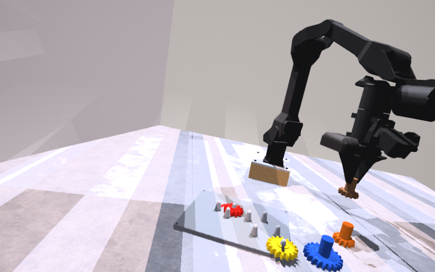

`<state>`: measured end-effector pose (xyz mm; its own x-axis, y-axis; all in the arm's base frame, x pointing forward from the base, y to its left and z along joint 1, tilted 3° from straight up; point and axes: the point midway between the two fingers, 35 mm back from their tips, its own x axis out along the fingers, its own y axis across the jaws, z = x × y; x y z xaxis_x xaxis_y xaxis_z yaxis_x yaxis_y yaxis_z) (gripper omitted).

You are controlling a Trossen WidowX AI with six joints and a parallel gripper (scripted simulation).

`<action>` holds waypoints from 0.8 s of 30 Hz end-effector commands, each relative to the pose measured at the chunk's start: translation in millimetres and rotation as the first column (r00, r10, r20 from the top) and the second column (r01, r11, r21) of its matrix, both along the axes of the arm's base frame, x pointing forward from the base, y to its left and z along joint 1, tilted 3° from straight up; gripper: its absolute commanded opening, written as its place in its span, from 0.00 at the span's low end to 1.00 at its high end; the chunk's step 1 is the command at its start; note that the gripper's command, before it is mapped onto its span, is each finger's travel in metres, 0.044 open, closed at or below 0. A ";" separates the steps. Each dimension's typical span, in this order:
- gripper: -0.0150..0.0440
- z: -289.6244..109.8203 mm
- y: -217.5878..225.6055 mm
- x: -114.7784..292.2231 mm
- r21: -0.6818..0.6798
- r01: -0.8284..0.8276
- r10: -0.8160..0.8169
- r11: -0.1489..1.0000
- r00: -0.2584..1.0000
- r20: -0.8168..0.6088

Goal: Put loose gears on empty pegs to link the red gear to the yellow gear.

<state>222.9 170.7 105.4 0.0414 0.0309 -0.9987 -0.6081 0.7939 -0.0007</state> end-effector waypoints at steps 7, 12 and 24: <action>0.25 30.3 -2.1 -1.4 0.014 -0.003 0.003 1.000 1.000 0.011; 0.25 42.8 -4.6 -3.4 0.014 -0.003 0.003 1.000 1.000 0.011; 0.25 63.8 -9.6 -8.0 0.014 -0.003 0.003 1.000 1.000 0.011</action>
